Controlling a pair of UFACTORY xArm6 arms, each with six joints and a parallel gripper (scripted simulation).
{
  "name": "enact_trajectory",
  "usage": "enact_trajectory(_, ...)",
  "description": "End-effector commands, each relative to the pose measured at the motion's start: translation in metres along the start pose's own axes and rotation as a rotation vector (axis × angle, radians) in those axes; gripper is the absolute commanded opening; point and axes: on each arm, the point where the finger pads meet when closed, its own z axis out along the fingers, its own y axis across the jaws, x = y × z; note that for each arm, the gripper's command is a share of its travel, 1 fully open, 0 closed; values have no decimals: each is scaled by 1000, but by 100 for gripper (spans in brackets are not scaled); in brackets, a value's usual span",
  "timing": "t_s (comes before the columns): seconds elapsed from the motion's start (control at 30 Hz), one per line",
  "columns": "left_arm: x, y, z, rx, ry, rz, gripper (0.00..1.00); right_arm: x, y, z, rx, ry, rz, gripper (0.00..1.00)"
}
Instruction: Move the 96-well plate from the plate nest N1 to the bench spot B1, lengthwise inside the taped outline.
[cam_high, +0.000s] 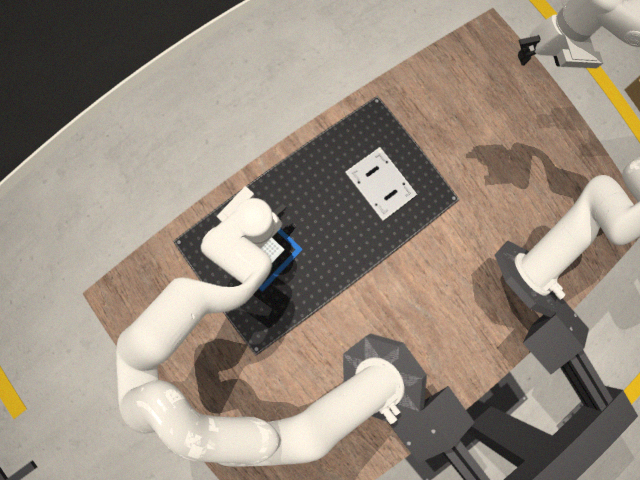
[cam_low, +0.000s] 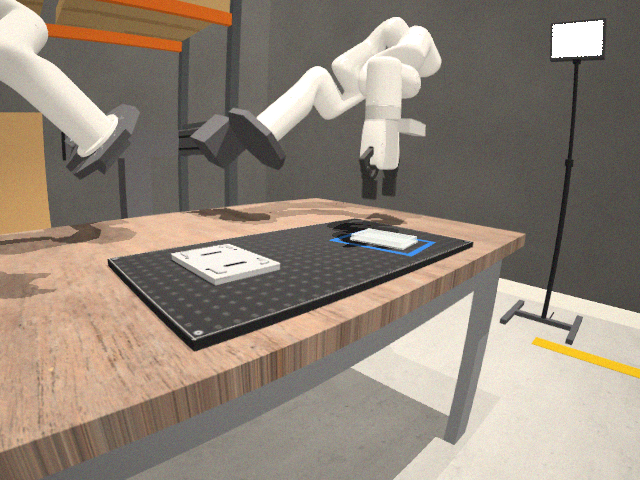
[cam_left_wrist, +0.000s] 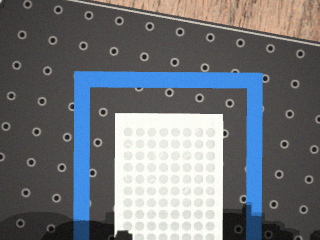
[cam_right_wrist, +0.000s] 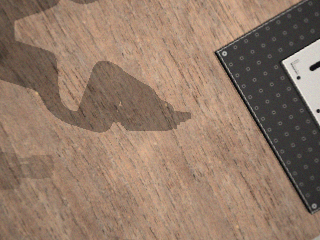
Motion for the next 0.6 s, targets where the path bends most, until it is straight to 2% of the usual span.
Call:
enact_trajectory(0.0,-5,17,-1,-1,2,-1,100,0,0,-1,-2,-1,1,100)
enact_trajectory(0.57,-22,64,-1,-1,2,-1,100,0,0,-1,-2,-1,1,100)
